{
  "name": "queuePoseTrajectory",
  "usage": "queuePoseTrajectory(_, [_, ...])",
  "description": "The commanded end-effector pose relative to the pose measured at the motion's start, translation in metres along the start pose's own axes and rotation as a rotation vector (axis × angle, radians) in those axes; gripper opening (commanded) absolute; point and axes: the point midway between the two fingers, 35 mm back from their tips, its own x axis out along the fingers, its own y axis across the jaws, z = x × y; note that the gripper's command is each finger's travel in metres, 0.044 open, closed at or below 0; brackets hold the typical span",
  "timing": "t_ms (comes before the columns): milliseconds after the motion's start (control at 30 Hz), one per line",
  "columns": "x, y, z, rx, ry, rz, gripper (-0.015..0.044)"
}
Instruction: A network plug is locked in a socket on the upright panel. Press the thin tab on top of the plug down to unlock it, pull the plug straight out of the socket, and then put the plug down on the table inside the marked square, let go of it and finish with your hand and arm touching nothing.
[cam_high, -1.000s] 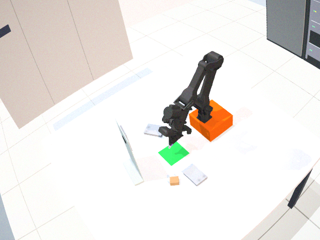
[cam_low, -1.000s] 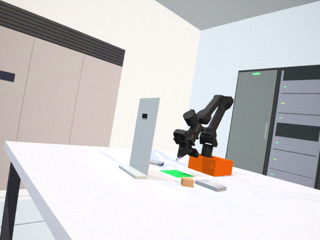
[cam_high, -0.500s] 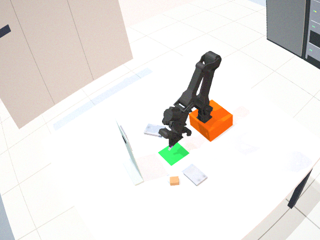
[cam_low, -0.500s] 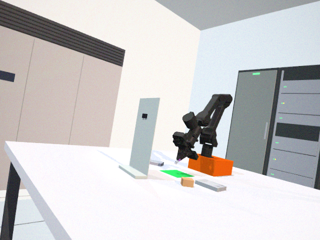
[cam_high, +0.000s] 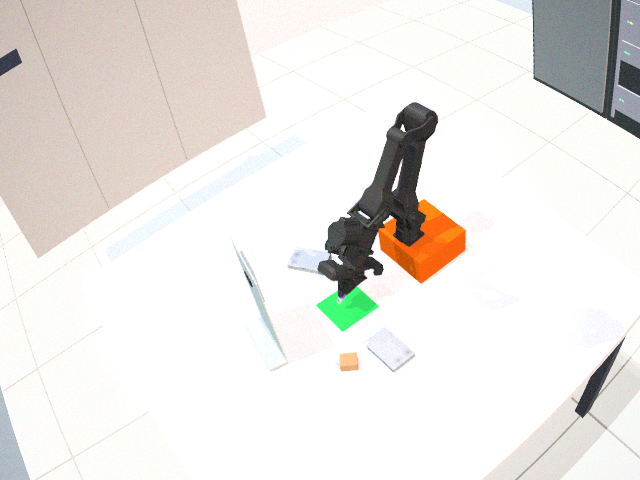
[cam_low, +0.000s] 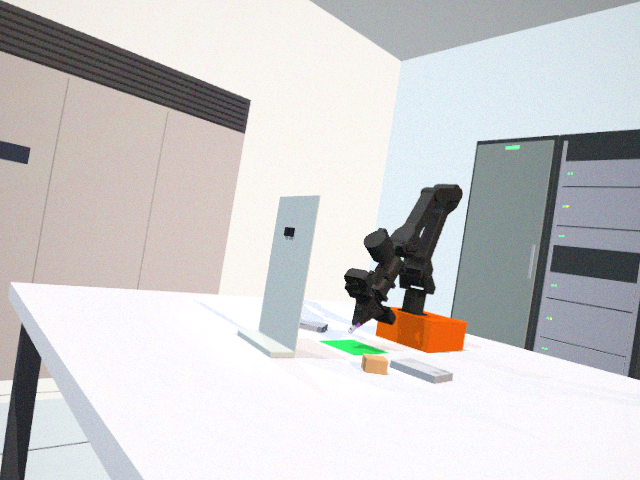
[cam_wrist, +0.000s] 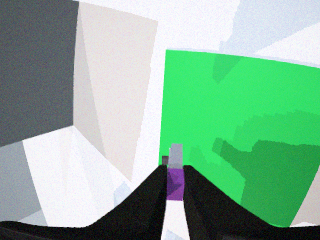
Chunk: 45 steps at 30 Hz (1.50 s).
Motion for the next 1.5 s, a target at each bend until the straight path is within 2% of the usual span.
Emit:
queuePoseTrajectory(0, [0.003,-0.006,0.001,-0.002,-0.006,-0.01,0.0])
queuePoseTrajectory(1467, [0.022,-0.024,0.0,-0.002,-0.006,-0.011,0.0])
